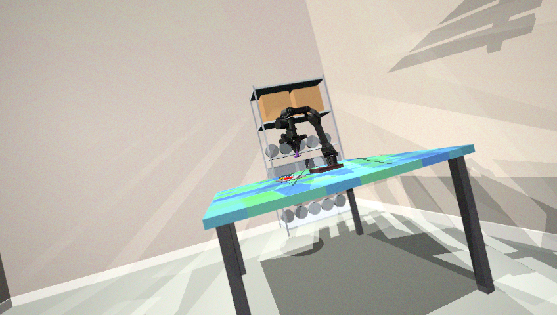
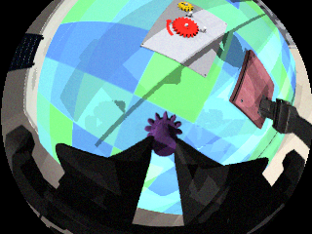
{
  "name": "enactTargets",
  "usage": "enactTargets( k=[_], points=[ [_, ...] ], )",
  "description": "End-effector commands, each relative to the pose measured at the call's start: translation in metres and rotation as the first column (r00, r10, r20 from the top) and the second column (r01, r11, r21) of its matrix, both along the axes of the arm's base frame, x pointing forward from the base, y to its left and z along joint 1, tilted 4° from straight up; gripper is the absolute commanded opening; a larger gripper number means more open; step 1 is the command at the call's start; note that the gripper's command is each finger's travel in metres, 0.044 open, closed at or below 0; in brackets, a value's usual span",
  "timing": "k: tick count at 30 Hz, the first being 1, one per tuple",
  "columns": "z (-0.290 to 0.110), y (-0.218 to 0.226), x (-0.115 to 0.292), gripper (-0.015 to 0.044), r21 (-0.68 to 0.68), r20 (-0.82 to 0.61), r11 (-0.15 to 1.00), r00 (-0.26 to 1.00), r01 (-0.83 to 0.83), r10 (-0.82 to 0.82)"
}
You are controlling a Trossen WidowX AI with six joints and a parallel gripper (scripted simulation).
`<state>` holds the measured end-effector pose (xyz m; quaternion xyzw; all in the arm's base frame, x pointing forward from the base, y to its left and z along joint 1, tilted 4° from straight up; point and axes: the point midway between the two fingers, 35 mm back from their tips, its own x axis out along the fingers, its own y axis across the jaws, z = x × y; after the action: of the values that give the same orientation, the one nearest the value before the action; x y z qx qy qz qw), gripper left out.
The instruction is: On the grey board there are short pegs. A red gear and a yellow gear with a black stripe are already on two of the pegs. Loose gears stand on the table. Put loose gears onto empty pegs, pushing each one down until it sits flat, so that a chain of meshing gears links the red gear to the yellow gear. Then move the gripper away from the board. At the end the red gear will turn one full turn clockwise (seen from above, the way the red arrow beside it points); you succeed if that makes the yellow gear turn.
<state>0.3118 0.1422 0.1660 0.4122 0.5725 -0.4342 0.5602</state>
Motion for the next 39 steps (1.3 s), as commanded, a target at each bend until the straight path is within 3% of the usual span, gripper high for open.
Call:
enactTargets(
  k=[1,39],
  points=[
    [0.001,-0.007,0.003,0.0000,-0.001,0.006,1.000,1.000,0.002,-0.002],
    [-0.029,-0.103,0.036,0.0000,-0.010,0.014,1.000,1.000,0.004,-0.004]
  ],
)
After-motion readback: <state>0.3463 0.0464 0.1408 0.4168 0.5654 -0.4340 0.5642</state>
